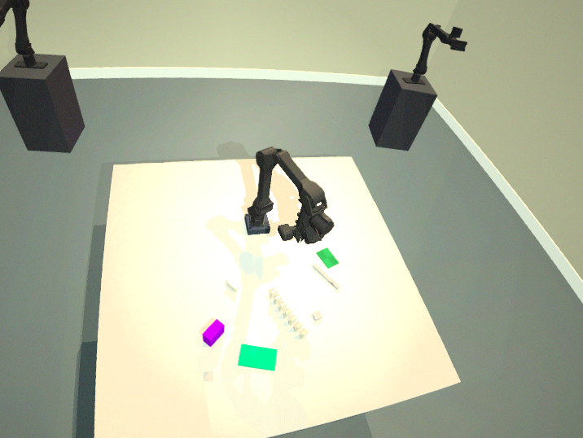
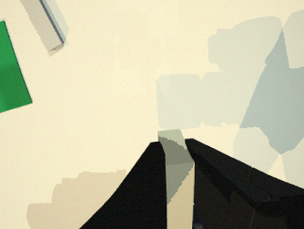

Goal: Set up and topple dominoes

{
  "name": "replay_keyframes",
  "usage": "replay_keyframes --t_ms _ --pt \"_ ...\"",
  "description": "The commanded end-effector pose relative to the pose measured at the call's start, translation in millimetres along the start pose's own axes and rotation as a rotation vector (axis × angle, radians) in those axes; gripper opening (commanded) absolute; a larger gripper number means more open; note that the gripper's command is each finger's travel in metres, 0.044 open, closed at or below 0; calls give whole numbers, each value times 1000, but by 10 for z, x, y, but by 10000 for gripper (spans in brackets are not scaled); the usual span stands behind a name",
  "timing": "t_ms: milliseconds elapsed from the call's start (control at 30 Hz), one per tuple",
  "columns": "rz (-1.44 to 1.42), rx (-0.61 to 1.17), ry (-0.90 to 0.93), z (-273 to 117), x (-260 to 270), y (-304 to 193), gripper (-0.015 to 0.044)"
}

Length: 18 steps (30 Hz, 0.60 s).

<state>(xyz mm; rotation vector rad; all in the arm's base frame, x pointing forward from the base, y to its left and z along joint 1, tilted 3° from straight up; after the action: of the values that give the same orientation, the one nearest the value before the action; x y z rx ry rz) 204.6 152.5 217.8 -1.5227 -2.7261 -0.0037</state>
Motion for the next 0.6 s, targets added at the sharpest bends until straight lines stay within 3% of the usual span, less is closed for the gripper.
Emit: replay_keyframes --t_ms 0,300,567 --pt "316 20 0 38 36 -132 27" --pt "314 18 -3 42 38 -132 27" --pt "258 -95 -136 232 123 -126 27"
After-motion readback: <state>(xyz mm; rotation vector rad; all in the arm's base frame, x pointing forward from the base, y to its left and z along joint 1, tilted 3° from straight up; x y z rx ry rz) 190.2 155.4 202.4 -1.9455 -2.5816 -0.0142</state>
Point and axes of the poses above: the point midway between the two fingers, 35 mm back from their tips, its own z axis out along the fingers, its own x axis across the jaws, y = z × x, the point moved 6 cm from there along -z, back along the fingers, and after that the axes turned 12 degrees about -z, right-handed, at the moved point
